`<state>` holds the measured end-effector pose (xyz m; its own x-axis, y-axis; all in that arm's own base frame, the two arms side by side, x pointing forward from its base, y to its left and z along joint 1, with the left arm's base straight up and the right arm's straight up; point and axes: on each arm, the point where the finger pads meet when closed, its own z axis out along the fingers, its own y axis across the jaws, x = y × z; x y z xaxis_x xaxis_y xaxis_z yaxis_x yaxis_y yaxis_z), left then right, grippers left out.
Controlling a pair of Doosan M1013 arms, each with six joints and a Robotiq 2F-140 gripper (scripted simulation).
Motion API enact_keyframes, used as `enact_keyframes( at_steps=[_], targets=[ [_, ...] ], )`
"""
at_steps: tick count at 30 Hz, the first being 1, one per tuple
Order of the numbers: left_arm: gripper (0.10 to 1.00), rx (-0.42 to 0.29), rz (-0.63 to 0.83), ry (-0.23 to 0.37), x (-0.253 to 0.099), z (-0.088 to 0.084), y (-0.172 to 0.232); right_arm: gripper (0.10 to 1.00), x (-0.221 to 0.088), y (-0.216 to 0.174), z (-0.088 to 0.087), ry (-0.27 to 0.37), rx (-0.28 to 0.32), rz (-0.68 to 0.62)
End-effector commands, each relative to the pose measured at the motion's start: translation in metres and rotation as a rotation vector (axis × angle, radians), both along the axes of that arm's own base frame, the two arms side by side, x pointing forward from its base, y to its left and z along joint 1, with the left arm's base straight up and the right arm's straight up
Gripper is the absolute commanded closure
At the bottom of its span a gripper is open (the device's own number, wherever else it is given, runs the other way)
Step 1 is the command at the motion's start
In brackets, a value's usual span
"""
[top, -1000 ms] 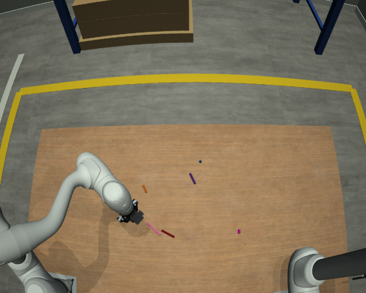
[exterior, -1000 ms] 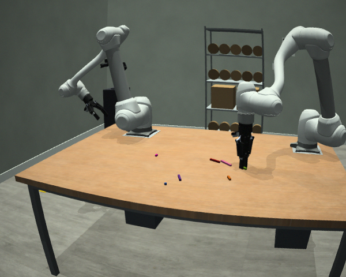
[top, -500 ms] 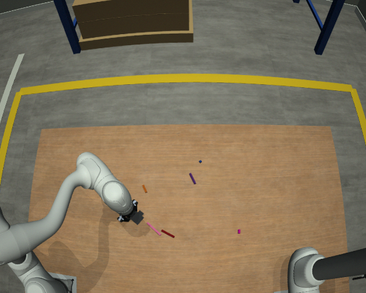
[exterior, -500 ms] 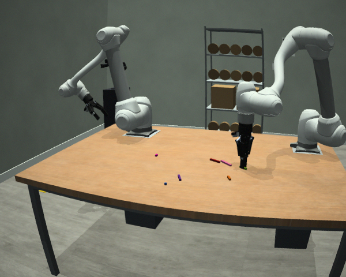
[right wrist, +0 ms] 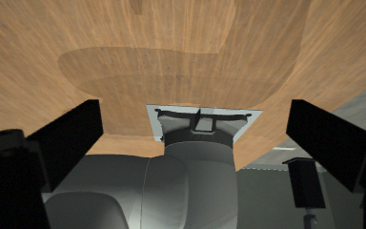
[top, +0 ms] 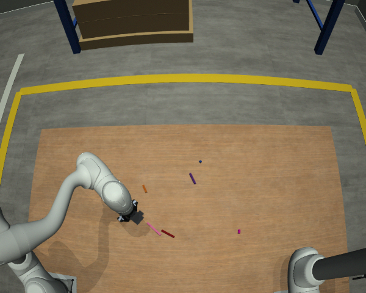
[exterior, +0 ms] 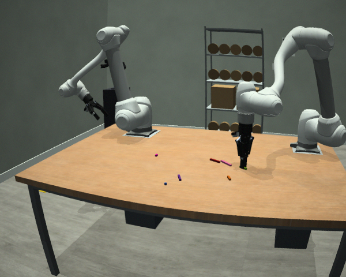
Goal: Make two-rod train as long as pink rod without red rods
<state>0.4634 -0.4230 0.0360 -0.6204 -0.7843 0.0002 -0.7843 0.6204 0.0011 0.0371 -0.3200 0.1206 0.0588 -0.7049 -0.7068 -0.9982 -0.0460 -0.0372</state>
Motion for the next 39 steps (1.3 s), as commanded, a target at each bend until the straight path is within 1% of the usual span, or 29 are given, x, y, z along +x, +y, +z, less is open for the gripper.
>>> enact_keyframes(
  at_steps=[1, 14, 18, 20, 22, 24, 30, 33, 35, 39],
  targets=[
    [0.974, -0.001, 0.0, -0.001, 0.0, 0.001, 0.0, 0.098, 0.0, 0.0, 0.0, 0.0, -0.001, 0.0],
    [0.974, -0.001, 0.0, -0.001, 0.0, 0.001, 0.0, 0.098, 0.0, 0.0, 0.0, 0.0, -0.001, 0.0],
    [0.974, -0.001, 0.0, -0.001, 0.0, 0.007, 0.0, 0.098, 0.0, 0.0, 0.0, 0.0, -0.001, 0.0],
    [0.974, -0.001, 0.0, -0.001, 0.0, 0.007, 0.0, 0.098, 0.0, 0.0, 0.0, 0.0, -0.001, 0.0],
    [0.974, -0.001, 0.0, -0.001, 0.0, 0.015, 0.0, 0.098, 0.0, 0.0, 0.0, 0.0, -0.001, 0.0],
    [0.974, -0.001, 0.0, -0.001, 0.0, 0.026, 0.0, 0.098, 0.0, 0.0, 0.0, 0.0, -0.001, 0.0],
    [0.974, -0.001, 0.0, -0.001, 0.0, 0.072, 0.0, 0.098, 0.0, 0.0, 0.0, 0.0, -0.001, 0.0],
    [0.974, -0.001, 0.0, -0.001, 0.0, 0.09, 0.0, 0.098, 0.0, 0.0, 0.0, 0.0, -0.001, 0.0],
    [0.974, -0.001, 0.0, -0.001, 0.0, 0.097, 0.0, 0.098, 0.0, 0.0, 0.0, 0.0, -0.001, 0.0],
    [0.974, -0.001, 0.0, -0.001, 0.0, 0.1, 0.0, 0.098, 0.0, 0.0, 0.0, 0.0, -0.001, 0.0]
  ],
)
